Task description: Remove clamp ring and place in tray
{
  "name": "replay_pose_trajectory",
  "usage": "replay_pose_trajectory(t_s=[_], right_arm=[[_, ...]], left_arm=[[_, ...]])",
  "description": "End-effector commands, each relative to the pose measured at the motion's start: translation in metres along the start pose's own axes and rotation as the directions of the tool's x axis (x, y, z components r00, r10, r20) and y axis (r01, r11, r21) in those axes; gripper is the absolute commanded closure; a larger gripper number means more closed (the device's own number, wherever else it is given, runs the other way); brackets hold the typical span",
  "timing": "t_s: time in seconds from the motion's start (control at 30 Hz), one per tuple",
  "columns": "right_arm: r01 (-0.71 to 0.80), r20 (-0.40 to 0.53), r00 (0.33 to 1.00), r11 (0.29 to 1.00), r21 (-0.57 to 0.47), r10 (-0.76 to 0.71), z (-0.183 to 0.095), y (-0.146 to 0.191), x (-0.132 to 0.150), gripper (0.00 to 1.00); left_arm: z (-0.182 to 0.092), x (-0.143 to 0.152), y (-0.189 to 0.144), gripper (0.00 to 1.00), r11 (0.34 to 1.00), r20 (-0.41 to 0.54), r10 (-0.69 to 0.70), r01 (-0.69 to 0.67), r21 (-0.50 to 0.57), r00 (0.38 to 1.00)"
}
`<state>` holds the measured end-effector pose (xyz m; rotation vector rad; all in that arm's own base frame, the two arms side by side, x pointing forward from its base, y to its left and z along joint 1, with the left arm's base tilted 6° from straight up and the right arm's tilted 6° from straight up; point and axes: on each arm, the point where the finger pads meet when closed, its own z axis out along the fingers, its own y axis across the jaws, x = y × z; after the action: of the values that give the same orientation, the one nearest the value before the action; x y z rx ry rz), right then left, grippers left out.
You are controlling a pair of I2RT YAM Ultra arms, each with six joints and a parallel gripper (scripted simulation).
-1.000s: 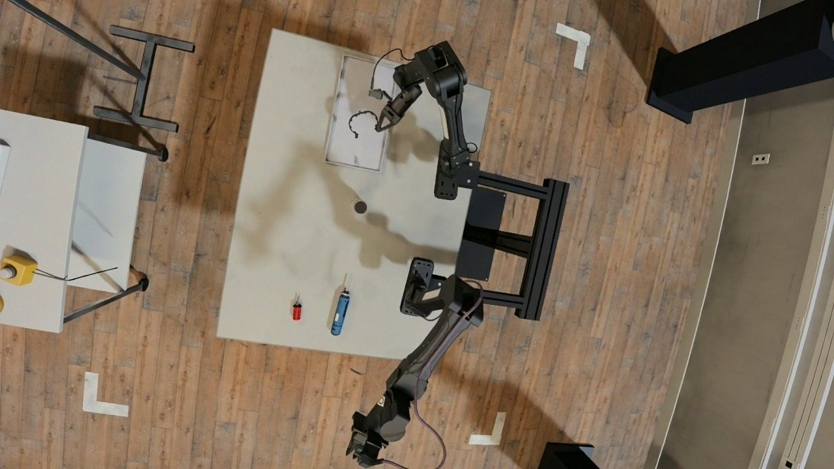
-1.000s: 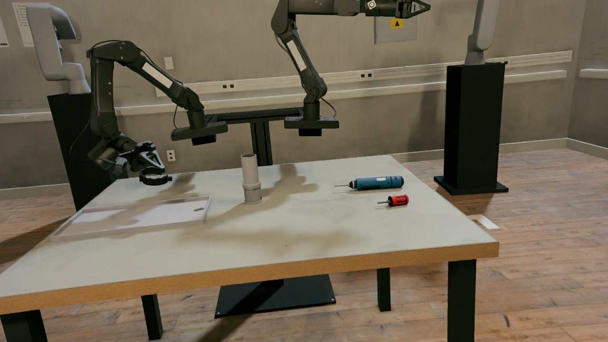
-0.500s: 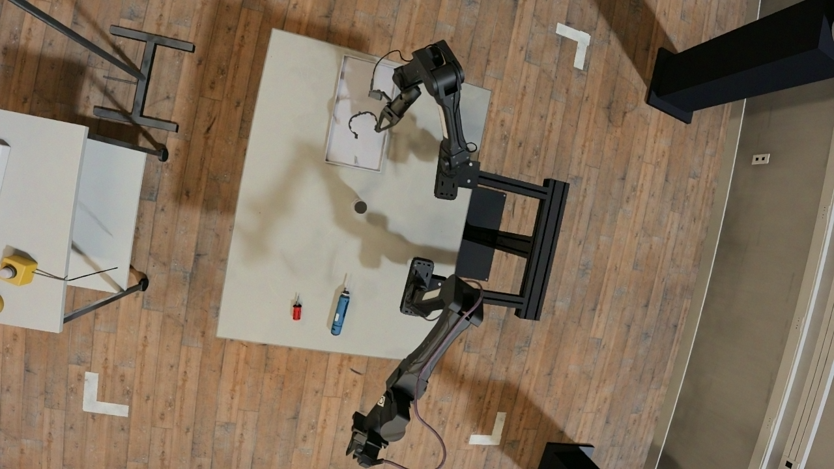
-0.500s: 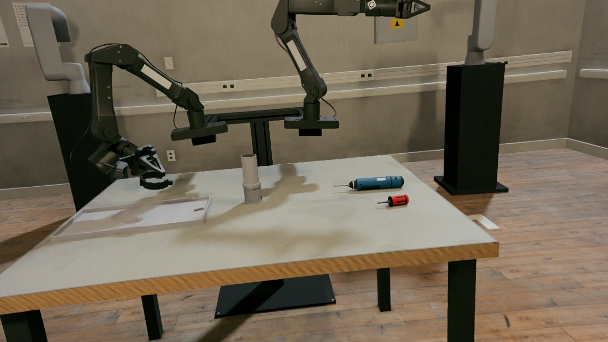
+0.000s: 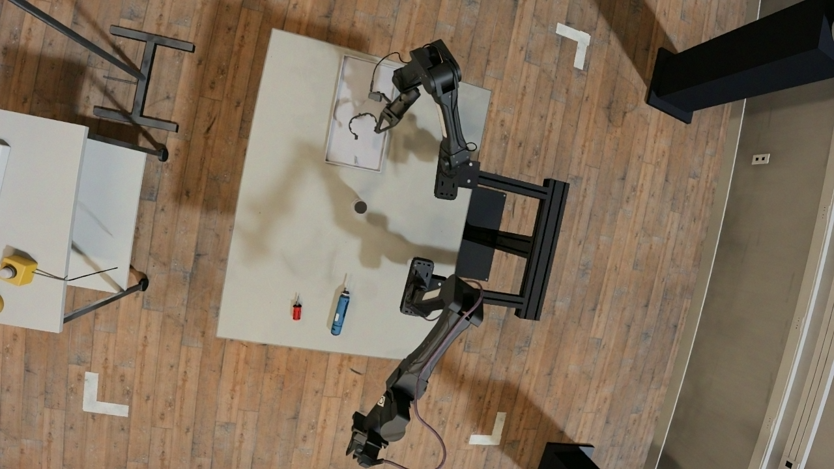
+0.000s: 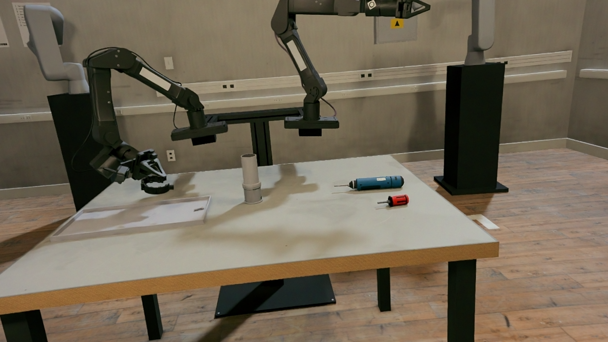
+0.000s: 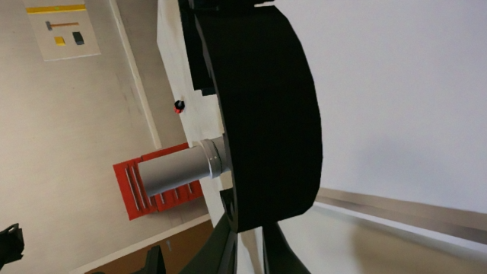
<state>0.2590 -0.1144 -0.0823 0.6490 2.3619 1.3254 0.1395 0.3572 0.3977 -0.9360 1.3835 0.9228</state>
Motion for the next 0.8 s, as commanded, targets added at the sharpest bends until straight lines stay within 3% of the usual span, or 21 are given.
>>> replay_pose_trajectory(t_s=[0.0,0.77], right_arm=[[0.082,0.040,0.996,0.997,0.010,-0.082,-0.007,0.006,-0.021,0.94],[0.054,0.022,0.998,0.999,-0.003,-0.054,0.011,-0.020,-0.014,0.94]], left_arm=[[-0.008,-0.028,0.003,0.80,1.000,0.061,-0.011,0.012,-0.014,0.998],[-0.008,-0.028,0.003,0.80,1.000,0.061,-0.011,0.012,-0.014,0.998]])
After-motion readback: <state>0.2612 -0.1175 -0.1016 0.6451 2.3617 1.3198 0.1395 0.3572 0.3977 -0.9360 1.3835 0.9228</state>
